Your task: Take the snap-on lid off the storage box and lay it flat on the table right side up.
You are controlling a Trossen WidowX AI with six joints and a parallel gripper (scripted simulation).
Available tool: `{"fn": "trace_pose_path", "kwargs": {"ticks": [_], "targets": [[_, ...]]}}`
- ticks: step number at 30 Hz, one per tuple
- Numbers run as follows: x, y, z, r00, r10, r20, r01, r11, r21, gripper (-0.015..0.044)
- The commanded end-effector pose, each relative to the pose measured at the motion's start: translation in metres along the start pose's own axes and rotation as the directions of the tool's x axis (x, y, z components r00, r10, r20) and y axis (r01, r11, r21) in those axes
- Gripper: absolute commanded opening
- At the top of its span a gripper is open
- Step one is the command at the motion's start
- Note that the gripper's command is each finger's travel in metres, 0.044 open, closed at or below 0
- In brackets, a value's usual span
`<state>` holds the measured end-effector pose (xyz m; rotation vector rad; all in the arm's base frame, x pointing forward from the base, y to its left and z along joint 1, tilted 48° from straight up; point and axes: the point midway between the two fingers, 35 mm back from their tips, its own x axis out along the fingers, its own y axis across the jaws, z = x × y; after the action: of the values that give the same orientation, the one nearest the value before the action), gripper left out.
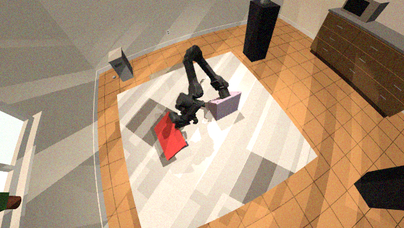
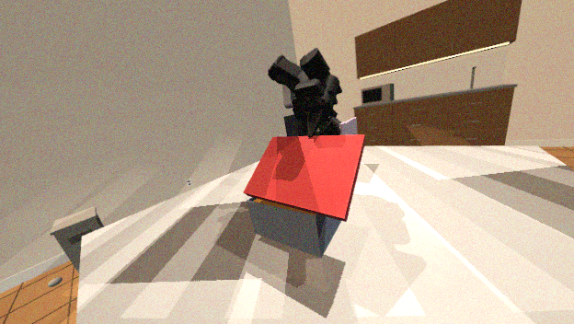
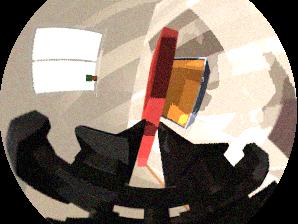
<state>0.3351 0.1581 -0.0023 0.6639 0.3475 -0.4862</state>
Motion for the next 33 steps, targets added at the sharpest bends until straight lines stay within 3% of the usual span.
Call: {"fn": "trace_pose_path", "kwargs": {"ticks": [1,33], "targets": [[-0.002,0.004,-0.009,1.0,0.01,0.001,-0.01,1.0,0.013,0.0],[-0.007,0.001,-0.073,1.0,0.011,-0.001,-0.011,1.0,0.017,0.0]]}}
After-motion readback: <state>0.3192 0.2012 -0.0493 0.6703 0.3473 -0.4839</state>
